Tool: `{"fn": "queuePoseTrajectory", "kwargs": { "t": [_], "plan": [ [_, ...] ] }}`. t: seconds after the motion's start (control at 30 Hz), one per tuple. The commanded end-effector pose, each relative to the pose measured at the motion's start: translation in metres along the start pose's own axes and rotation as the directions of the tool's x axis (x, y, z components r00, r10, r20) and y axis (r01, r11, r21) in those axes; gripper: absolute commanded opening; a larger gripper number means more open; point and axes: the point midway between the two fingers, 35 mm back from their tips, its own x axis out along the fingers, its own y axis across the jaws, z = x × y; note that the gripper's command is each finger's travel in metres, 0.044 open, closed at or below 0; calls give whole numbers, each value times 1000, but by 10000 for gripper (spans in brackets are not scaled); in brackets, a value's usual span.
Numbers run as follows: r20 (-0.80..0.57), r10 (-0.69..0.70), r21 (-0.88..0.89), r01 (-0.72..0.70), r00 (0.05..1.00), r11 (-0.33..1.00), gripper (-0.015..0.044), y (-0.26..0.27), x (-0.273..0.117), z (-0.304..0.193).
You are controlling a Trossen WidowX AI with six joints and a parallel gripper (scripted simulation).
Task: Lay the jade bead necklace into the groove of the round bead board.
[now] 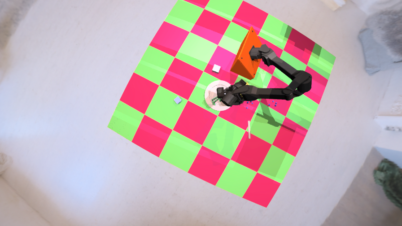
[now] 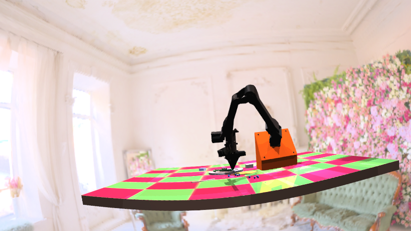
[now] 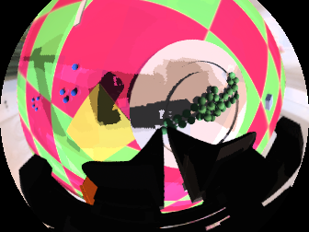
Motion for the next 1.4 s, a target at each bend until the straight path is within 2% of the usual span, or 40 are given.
{"fn": "queuePoseTrajectory", "kwargs": {
  "t": [0.0, 0.17, 0.73, 1.37],
  "plan": [
    [-2, 9, 9, -9, 1000, 1000, 0, 2, 7, -2],
    [-2, 9, 9, -9, 1000, 1000, 0, 2, 8, -2],
    [1, 3, 12, -3, 1000, 1000, 440, 0, 2, -2],
    [-2, 8, 9, -8, 1000, 1000, 440, 0, -4, -2]
  ]
}}
